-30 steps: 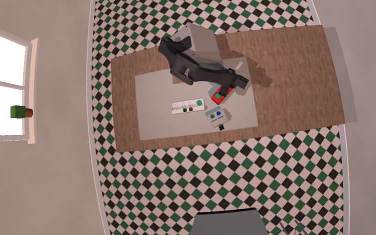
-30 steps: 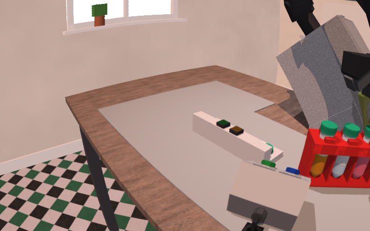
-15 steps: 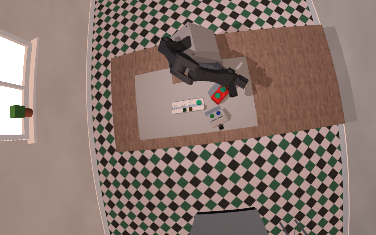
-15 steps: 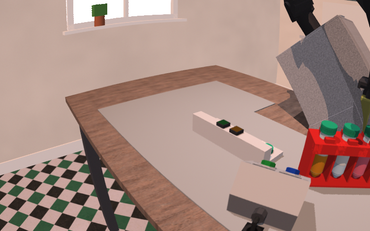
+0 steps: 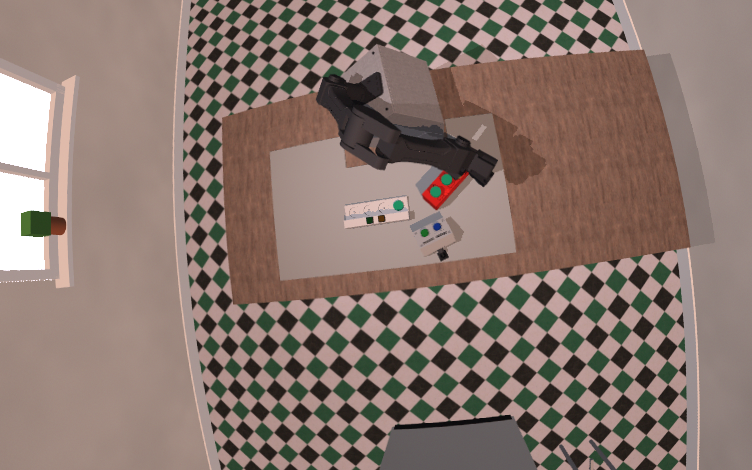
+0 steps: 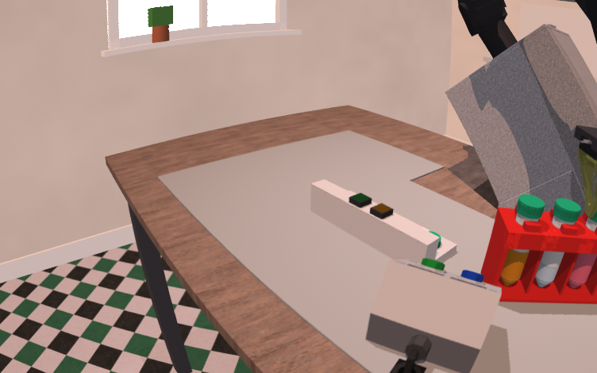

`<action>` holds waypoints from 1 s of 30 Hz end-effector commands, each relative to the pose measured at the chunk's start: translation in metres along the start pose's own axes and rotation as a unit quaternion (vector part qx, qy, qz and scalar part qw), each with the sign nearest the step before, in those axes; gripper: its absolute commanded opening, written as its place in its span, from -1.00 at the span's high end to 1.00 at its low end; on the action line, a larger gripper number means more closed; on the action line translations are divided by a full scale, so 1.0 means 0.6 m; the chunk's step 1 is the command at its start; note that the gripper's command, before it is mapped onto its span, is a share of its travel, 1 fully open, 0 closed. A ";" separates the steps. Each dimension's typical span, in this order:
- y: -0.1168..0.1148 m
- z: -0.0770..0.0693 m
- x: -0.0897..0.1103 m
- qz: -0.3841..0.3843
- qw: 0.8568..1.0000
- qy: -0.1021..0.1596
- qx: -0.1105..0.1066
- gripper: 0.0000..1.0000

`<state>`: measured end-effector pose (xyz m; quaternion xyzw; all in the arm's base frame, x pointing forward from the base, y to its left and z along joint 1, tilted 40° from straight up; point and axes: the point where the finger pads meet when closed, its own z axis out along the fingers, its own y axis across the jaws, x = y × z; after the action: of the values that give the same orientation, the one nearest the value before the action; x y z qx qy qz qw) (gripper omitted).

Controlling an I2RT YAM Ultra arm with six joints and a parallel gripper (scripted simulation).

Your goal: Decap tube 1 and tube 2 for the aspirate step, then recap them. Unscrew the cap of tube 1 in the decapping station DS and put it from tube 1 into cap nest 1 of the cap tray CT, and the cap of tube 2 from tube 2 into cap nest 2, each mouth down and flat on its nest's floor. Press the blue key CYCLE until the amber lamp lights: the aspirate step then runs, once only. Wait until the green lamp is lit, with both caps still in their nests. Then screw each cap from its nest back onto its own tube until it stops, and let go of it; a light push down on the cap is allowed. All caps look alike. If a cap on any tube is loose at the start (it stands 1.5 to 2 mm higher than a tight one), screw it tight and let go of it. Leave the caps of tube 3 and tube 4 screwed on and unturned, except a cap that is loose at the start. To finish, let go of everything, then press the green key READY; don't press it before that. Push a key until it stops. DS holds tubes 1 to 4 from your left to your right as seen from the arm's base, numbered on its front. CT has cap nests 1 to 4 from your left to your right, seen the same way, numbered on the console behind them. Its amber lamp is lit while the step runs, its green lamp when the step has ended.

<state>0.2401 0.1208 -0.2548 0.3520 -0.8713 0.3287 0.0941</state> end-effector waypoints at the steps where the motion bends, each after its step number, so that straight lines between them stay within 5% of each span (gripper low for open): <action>1: -0.002 -0.006 -0.006 -0.106 0.994 -0.006 0.004 1.00; 7: -0.002 -0.007 -0.006 -0.253 0.967 -0.005 0.004 1.00; 13: -0.002 -0.007 -0.006 -0.395 0.919 -0.005 0.005 1.00; 15: -0.002 -0.007 -0.006 -0.395 0.919 -0.005 0.005 1.00; 22: -0.002 -0.007 -0.006 -0.549 0.836 -0.004 0.006 1.00; 30: -0.002 -0.008 -0.006 -0.704 0.710 -0.003 0.006 1.00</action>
<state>0.2402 0.1213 -0.2541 0.8198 -0.4591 0.1985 0.2789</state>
